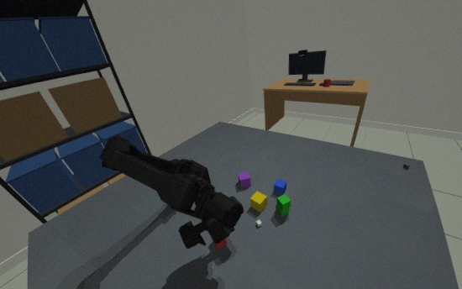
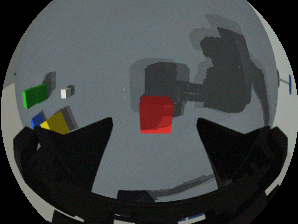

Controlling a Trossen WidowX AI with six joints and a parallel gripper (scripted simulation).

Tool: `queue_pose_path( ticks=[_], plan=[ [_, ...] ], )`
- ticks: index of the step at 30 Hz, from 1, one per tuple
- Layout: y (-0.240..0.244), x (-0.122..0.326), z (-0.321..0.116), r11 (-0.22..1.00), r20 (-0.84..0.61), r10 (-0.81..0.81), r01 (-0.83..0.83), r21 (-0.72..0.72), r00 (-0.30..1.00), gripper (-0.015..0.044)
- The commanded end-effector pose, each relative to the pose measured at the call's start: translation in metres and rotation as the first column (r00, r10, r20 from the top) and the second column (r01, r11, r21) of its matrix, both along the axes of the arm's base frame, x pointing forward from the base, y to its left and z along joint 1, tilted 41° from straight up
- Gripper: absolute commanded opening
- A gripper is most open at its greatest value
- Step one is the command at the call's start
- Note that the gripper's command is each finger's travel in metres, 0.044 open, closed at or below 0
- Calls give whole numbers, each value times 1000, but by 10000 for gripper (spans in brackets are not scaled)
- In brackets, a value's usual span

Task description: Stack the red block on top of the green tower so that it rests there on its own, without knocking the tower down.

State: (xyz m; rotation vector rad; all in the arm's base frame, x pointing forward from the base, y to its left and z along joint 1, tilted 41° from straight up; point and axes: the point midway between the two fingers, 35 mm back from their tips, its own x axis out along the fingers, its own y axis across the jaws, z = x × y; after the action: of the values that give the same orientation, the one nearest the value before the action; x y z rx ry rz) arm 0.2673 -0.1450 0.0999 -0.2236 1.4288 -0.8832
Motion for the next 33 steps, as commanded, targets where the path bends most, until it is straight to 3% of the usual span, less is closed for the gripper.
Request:
queue_pose_path(
  ticks=[1,30,33],
  plan=[
    [-4,-1,-4,1000,-2,3,-3,-4,1000,440],
    [-20,-4,-23,1000,-3,3,-3,-6,1000,440],
    [-20,-4,-23,1000,-3,3,-3,-6,1000,361]
  ],
)
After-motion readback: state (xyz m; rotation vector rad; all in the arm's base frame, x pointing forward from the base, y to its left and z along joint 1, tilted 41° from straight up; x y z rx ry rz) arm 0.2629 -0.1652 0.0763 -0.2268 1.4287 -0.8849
